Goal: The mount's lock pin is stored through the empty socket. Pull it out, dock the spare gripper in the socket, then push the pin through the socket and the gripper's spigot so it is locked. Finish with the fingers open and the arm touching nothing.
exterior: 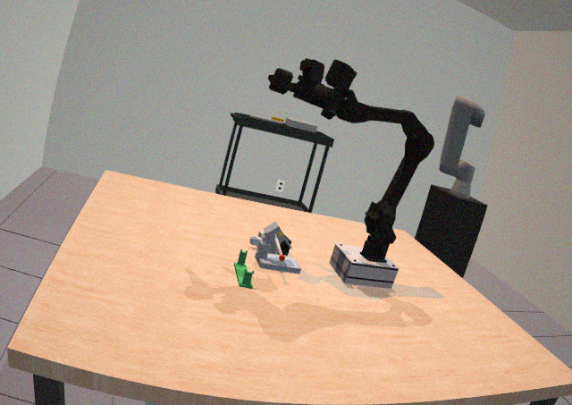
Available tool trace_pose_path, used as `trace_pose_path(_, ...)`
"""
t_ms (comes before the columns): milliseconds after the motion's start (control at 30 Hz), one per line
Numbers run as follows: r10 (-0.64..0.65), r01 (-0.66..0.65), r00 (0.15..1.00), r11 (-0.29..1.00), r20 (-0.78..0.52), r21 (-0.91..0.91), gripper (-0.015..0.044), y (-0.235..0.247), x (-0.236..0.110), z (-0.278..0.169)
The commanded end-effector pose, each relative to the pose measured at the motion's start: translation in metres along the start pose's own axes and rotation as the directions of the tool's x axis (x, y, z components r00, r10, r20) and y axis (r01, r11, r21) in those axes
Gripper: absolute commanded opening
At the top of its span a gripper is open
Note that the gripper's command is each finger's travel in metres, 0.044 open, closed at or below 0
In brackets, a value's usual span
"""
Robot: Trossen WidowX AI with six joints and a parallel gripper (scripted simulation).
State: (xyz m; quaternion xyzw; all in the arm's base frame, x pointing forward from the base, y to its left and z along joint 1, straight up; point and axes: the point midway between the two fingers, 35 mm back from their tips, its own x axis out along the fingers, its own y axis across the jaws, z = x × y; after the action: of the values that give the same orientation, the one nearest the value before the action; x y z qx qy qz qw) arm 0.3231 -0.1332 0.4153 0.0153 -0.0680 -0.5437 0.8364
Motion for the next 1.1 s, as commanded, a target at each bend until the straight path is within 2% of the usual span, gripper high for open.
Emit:
trace_pose_path(0, 0.009, -0.009, 1.000, 1.000, -0.004, -0.018, 0.0374, 0.002, 0.000, -0.001)
trace_pose_path(100, 0.136, -0.150, 0.988, 0.954, -0.074, -0.259, 0.0300, 0.031, -0.003, -0.024)
trace_pose_path(167, 0.234, -0.281, 0.959, 0.853, -0.159, -0.440, 0.0300, 0.054, -0.010, -0.047)
trace_pose_path(300, 0.373, -0.525, 0.849, 0.513, -0.374, -0.679, 0.0300, 0.087, -0.033, -0.100)
trace_pose_path(400, 0.413, -0.655, 0.733, 0.213, -0.541, -0.725, 0.0300, 0.098, -0.056, -0.138)
trace_pose_path(567, 0.381, -0.748, 0.528, -0.214, -0.759, -0.628, 0.0300, 0.097, -0.096, -0.187)
trace_pose_path(767, 0.219, -0.707, 0.244, -0.627, -0.945, -0.328, 0.0300, 0.074, -0.151, -0.231)
trace_pose_path(867, 0.096, -0.626, 0.092, -0.769, -0.991, -0.132, 0.0300, 0.054, -0.180, -0.244)
trace_pose_path(967, -0.041, -0.516, -0.054, -0.854, -0.998, 0.063, 0.0300, 0.033, -0.208, -0.249)
trace_pose_path(1067, -0.071, -0.489, -0.085, -0.866, -0.994, 0.104, 0.0300, 0.028, -0.214, -0.249)
